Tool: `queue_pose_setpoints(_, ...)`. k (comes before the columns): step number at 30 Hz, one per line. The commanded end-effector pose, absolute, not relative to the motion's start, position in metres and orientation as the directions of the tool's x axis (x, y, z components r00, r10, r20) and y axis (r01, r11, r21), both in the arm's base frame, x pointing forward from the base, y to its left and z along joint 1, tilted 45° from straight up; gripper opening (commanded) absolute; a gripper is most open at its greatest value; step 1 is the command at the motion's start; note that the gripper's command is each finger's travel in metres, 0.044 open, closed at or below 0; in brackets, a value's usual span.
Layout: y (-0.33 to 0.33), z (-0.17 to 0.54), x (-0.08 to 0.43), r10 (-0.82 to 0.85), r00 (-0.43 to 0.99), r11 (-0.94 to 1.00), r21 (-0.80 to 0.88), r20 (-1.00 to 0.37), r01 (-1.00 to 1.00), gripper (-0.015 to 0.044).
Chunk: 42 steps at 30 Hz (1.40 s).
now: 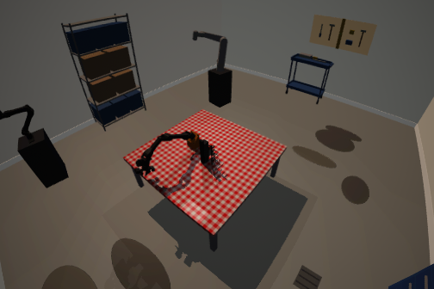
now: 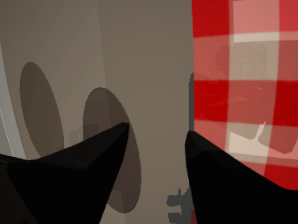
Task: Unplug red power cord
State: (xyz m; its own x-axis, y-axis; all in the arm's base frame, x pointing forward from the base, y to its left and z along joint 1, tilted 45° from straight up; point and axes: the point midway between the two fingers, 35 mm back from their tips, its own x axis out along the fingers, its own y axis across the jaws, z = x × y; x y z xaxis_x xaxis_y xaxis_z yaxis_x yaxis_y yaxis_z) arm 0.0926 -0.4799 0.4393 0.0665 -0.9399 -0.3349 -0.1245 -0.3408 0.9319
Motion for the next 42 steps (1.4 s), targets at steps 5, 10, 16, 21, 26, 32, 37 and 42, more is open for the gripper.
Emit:
queue_pose_setpoints(5, -0.457, 0.403, 0.184, -0.882, 0.214, -0.377, 0.901, -0.419, 0.213, 0.0160)
queue_pose_setpoints(10, -0.431, 0.380, 0.242, -0.829, 0.303, -0.321, 0.844, -0.469, 0.429, 0.0160)
queue_pose_setpoints(16, -0.389, 0.353, 0.305, -0.754, 0.393, -0.179, 0.741, -0.527, 0.648, 0.0160)
queue_pose_setpoints(21, -0.355, 0.334, 0.343, -0.697, 0.444, -0.045, 0.652, -0.564, 0.757, 0.0160)
queue_pose_setpoints(26, -0.316, 0.316, 0.376, -0.636, 0.486, 0.115, 0.549, -0.600, 0.828, 0.0160)
queue_pose_setpoints(32, -0.251, 0.288, 0.417, -0.542, 0.532, 0.375, 0.380, -0.651, 0.846, 0.0160)
queue_pose_setpoints(37, -0.193, 0.266, 0.441, -0.464, 0.556, 0.587, 0.230, -0.690, 0.776, 0.0160)
queue_pose_setpoints(42, -0.132, 0.243, 0.457, -0.388, 0.567, 0.771, 0.081, -0.727, 0.632, 0.0160)
